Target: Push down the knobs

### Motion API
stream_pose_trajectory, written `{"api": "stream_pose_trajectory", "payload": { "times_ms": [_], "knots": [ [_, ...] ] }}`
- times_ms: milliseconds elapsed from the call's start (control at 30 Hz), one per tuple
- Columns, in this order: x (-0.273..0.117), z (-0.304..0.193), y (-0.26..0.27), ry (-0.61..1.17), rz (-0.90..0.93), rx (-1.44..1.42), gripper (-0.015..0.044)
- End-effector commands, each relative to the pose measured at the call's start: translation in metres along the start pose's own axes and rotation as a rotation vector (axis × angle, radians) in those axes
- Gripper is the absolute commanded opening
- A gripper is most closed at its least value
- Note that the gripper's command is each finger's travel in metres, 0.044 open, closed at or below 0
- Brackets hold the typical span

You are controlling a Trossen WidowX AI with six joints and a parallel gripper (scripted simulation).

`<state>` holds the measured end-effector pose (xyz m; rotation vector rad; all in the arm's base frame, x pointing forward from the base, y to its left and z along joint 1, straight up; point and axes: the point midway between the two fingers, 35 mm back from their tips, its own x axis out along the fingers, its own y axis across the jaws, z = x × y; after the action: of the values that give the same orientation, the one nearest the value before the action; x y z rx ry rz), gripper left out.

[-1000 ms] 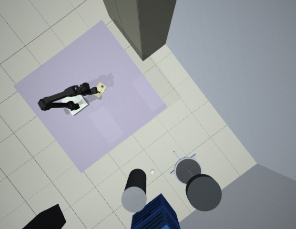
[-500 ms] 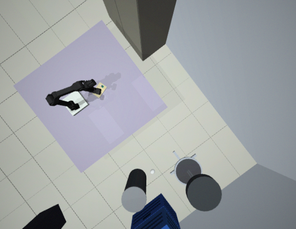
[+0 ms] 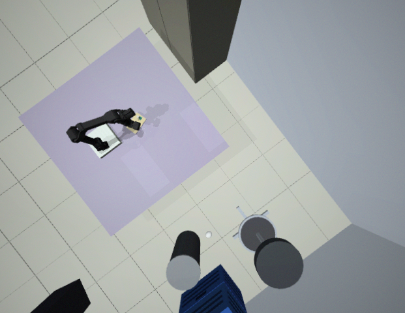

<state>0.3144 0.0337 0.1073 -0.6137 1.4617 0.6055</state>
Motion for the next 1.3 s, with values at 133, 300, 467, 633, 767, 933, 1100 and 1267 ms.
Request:
{"api": "stream_pose_trajectory", "payload": {
  "times_ms": [133,300,467,633,767,933,1100,1267],
  "knots": [
    [0.008,0.001,0.000,-0.004,0.000,0.006,0.0000],
    [0.016,0.001,0.000,-0.004,0.000,0.006,0.0000],
    [0.022,0.001,0.000,-0.004,0.000,0.006,0.0000],
    [0.021,0.001,0.000,-0.004,0.000,0.006,0.0000],
    [0.021,0.001,0.000,-0.004,0.000,0.006,0.0000],
    [0.023,0.001,0.000,-0.004,0.000,0.006,0.0000],
    [0.024,0.001,0.000,-0.004,0.000,0.006,0.0000],
    [0.025,0.001,0.000,-0.004,0.000,0.006,0.0000]
  ]
}}
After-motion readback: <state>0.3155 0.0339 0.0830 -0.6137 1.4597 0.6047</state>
